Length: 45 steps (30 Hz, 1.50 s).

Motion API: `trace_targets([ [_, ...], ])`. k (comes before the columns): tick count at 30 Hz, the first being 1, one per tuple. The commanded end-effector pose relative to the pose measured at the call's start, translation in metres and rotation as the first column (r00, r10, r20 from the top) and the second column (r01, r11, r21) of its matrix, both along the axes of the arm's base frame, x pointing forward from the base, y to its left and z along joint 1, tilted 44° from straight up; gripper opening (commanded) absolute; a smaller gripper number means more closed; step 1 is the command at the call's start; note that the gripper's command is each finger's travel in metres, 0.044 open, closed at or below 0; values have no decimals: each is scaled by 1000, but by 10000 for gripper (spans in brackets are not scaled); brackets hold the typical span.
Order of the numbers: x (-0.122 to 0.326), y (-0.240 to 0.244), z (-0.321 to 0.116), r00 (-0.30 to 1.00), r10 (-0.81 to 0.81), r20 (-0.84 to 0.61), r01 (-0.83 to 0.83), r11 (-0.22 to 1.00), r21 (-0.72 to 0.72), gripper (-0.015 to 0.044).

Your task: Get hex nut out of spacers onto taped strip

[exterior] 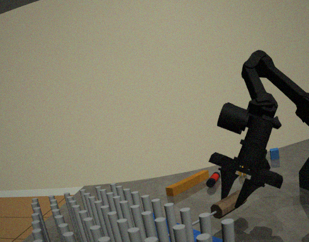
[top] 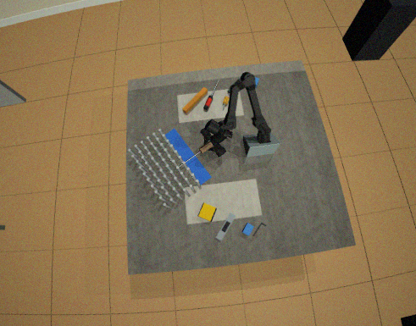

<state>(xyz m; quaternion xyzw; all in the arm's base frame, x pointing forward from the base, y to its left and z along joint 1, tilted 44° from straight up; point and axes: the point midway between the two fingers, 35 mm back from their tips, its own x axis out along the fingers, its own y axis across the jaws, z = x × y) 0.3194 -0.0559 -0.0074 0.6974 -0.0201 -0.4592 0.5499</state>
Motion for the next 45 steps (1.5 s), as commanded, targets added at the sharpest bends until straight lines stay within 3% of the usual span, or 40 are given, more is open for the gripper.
trace_targets([
  [1,4,1,1,1000,-5,10,5,1000,2,0],
  [45,28,12,-9,1000,-4,10,4,1000,5,0],
])
